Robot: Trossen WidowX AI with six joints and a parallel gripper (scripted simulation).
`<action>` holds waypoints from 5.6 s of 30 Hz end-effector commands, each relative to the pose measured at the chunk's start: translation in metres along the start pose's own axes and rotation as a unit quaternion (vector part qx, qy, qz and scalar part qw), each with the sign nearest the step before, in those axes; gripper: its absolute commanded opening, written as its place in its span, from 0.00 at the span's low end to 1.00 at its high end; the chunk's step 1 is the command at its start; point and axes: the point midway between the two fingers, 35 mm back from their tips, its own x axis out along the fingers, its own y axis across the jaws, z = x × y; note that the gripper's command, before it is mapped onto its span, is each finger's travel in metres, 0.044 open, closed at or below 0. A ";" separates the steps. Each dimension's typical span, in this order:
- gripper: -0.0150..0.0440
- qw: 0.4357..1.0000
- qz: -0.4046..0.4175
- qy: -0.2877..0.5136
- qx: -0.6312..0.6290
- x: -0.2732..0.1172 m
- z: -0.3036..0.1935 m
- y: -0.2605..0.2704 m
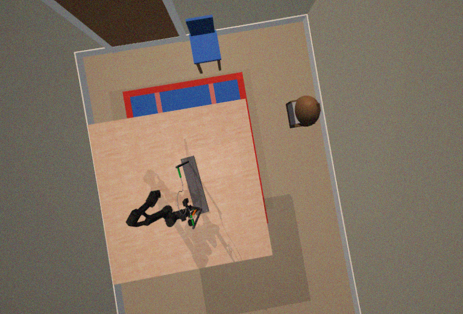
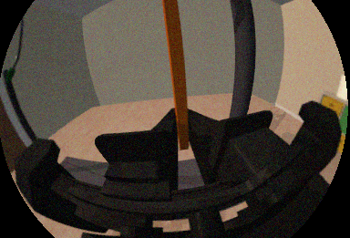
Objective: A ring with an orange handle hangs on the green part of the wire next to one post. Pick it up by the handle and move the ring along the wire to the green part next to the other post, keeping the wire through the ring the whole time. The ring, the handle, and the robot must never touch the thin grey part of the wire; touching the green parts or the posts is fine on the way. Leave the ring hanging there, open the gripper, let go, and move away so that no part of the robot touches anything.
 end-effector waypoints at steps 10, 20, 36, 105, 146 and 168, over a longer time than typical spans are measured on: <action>0.00 1.000 0.000 0.000 0.000 0.000 0.001 0.000; 0.00 1.000 -0.003 0.000 0.001 0.000 0.010 0.000; 0.00 1.000 -0.003 0.000 0.001 0.000 0.010 0.000; 0.00 0.964 0.001 0.003 0.266 0.001 0.033 0.123; 0.00 0.736 0.163 0.200 0.626 -0.057 0.148 0.181; 0.00 0.601 0.195 0.169 0.756 -0.057 0.206 0.178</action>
